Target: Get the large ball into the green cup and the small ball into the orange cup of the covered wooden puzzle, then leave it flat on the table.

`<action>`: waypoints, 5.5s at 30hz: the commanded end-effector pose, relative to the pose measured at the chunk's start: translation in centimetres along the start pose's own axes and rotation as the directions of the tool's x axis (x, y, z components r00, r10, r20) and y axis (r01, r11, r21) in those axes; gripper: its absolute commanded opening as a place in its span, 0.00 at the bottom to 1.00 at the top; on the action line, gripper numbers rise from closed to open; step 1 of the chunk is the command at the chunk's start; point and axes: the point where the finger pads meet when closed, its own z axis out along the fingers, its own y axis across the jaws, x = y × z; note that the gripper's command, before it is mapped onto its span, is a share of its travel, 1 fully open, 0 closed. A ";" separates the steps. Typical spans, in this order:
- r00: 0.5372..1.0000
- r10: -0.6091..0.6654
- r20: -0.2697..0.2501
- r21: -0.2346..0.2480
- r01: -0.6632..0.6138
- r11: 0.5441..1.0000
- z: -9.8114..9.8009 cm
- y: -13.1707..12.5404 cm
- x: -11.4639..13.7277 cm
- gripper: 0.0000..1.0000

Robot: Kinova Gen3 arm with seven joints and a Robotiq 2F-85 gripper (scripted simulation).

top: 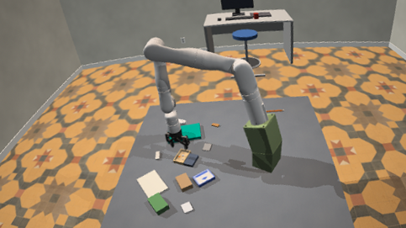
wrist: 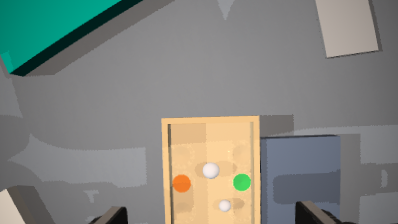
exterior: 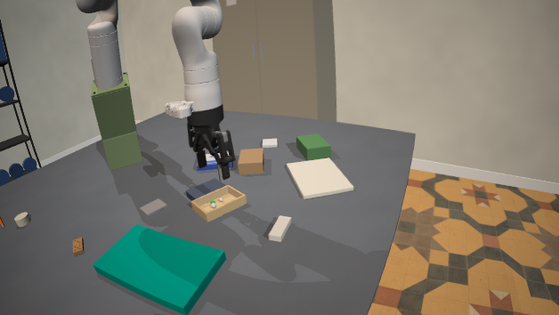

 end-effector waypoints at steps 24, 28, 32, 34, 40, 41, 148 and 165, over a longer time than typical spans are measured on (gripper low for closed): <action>1.000 0.006 -0.001 0.003 -0.006 1.000 0.1 0.1 0.0 1.00; 1.000 0.006 -0.001 0.003 -0.006 1.000 0.1 0.1 0.0 1.00; 1.000 0.006 -0.001 0.003 -0.006 1.000 0.1 0.1 0.0 1.00; 1.000 0.006 -0.001 0.003 -0.006 1.000 0.1 0.1 0.0 0.00; 1.000 0.006 -0.001 0.003 -0.006 1.000 0.1 0.1 0.0 0.00; 1.000 0.006 -0.001 0.003 -0.006 1.000 0.1 0.1 0.0 0.00; 1.000 0.009 -0.003 -0.003 -0.009 1.000 5.4 -2.6 0.1 0.00; 1.000 0.008 -0.003 -0.004 -0.008 1.000 5.4 -4.9 0.1 0.00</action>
